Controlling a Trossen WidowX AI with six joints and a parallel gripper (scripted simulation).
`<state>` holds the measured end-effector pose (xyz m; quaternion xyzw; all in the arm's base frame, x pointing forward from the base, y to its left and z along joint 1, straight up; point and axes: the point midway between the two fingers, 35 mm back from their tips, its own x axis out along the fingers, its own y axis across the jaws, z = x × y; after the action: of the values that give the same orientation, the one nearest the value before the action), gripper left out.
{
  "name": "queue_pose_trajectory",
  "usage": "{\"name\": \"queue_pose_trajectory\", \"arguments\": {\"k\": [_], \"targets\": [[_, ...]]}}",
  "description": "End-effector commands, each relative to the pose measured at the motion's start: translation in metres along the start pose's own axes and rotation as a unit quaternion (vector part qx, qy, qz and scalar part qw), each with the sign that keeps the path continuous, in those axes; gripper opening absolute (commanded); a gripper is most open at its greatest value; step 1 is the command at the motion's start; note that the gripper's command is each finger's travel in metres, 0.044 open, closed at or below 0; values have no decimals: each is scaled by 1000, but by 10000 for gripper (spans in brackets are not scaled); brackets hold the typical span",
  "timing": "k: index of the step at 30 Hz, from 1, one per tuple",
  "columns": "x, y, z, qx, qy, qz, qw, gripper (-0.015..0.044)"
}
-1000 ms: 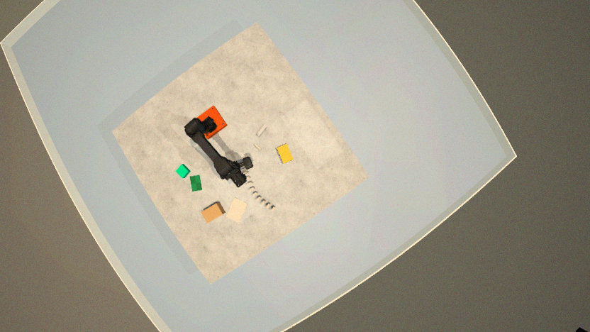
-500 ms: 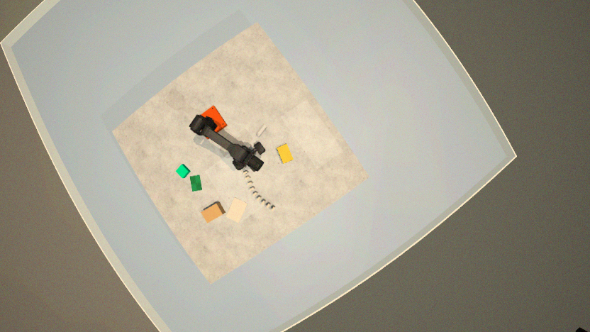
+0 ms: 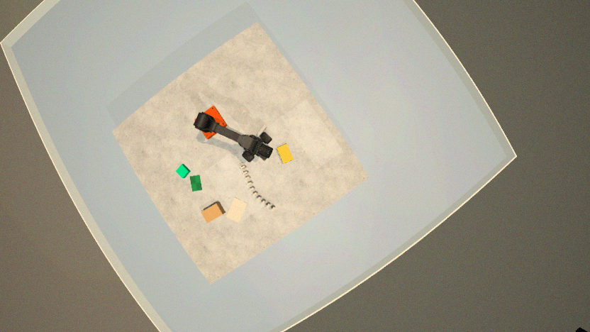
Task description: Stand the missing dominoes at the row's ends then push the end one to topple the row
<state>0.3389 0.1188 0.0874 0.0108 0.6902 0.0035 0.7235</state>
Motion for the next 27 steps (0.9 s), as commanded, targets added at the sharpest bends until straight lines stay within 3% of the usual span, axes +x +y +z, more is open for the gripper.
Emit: {"name": "queue_pose_trajectory", "arguments": {"k": [1,4,27], "targets": [[37,-2,-7,0,13,-4,1000,440],[55,-4,-9,0,13,-4,1000,440],[71,-4,-8,0,13,-4,1000,440]]}}
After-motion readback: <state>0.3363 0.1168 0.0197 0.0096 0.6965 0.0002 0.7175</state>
